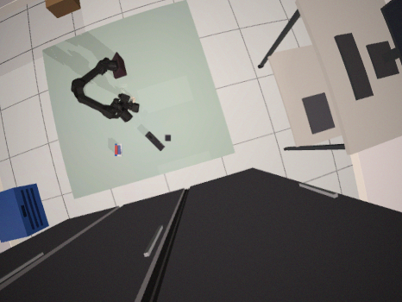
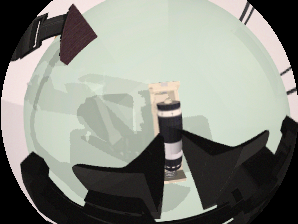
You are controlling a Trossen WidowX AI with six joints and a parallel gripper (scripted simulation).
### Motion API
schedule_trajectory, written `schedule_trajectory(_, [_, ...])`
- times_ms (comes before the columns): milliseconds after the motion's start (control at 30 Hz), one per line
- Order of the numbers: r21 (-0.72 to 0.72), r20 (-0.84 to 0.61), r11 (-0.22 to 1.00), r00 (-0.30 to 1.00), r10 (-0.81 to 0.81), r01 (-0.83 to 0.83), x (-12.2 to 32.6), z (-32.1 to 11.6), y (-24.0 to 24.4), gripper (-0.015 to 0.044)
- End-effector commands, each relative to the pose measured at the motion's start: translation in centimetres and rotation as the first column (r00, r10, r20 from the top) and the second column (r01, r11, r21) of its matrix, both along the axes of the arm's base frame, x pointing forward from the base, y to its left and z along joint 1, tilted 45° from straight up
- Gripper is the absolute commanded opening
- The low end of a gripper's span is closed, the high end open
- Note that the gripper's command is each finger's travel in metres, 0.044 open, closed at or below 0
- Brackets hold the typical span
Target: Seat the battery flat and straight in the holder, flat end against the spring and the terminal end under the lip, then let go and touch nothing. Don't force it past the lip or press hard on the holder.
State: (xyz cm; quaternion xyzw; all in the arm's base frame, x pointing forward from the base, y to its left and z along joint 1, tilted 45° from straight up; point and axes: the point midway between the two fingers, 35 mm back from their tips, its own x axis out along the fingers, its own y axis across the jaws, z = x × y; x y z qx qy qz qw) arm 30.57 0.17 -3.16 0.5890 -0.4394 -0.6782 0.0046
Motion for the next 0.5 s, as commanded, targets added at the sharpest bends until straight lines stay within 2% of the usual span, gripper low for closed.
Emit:
schedule_trajectory(0, [-0.026,0.034,0.999,0.999,0.019,-0.019,0.29,-0.14,-0.25,0.0060])
schedule_trajectory(467, [-0.078,0.089,0.994,0.993,0.078,-0.071,0.00,-0.51,-0.26,0.0060])
